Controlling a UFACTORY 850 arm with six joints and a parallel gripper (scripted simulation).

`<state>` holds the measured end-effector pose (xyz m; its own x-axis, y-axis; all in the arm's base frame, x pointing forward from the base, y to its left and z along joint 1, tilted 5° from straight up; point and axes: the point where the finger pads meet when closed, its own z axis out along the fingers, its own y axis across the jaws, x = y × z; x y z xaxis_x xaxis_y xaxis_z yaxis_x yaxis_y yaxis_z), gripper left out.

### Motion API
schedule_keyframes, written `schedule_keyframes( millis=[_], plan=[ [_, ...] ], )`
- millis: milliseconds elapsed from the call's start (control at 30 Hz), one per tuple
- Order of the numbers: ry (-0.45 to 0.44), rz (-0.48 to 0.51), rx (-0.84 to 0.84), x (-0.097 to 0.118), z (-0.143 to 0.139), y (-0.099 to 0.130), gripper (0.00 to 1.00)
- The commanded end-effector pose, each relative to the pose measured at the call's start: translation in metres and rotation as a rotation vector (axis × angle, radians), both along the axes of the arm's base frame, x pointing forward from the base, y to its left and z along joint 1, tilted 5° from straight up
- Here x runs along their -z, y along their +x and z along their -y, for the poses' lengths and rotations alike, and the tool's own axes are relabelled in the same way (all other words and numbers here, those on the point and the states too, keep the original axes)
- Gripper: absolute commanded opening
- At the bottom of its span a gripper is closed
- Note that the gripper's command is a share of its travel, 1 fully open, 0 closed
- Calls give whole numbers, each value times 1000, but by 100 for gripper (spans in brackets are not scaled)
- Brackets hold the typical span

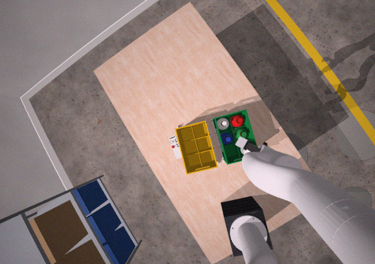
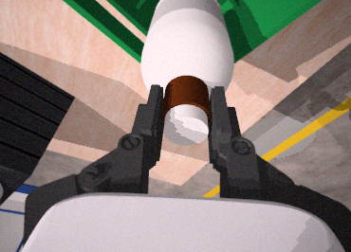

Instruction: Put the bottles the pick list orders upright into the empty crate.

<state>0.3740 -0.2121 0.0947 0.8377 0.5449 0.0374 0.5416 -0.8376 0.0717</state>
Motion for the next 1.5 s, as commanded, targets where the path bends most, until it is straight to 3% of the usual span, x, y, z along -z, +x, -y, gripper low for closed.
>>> schedule_keyframes(
  millis=[0,1000,1467],
  plan=[
    [21,9,-4,-6,1,0,0],
    [21,9,-4,-52,0,-4,0],
    [21,9,-4,-61,0,-5,0]
  ],
)
